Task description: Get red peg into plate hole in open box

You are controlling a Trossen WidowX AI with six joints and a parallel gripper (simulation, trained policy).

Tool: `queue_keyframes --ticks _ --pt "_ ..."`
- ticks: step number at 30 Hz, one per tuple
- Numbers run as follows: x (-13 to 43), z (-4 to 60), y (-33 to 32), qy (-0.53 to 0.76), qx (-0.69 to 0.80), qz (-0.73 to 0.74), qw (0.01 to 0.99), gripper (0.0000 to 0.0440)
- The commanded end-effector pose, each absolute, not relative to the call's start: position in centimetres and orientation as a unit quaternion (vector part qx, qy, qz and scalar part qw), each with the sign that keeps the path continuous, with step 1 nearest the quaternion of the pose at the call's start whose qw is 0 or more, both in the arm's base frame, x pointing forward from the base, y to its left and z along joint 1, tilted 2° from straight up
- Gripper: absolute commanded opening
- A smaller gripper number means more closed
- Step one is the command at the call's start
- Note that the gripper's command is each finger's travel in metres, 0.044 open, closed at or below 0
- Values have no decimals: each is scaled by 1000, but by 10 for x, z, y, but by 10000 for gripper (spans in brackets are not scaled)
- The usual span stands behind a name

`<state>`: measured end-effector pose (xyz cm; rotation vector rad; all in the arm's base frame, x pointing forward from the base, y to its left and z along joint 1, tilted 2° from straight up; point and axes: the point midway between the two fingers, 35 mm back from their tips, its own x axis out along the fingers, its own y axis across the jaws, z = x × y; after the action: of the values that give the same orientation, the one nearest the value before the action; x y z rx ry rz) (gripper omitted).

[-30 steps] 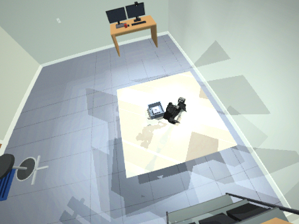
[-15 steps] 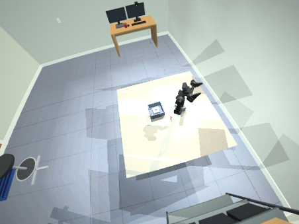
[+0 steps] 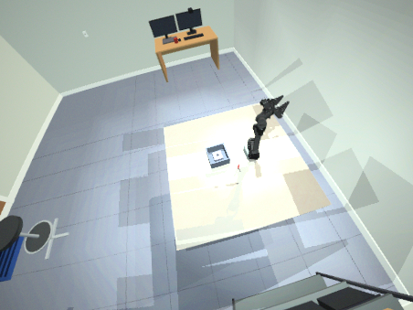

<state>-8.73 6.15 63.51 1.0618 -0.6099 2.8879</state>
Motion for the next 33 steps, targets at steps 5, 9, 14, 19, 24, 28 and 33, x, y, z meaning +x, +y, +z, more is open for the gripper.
queue_keyframes --ticks 5,9,14,19,24,28,33 --pt "-108 611 -18 -237 315 913 -109 440" --pt "-113 592 -60 -259 297 903 -172 440" --pt "-112 563 -111 -284 272 885 -249 440" --pt "-103 529 -157 -315 244 859 -321 440" --pt "-87 492 -197 -343 214 827 -389 440" --pt "-69 460 -224 -364 188 798 -442 440" --pt "-40 419 -250 -390 154 756 -503 440"
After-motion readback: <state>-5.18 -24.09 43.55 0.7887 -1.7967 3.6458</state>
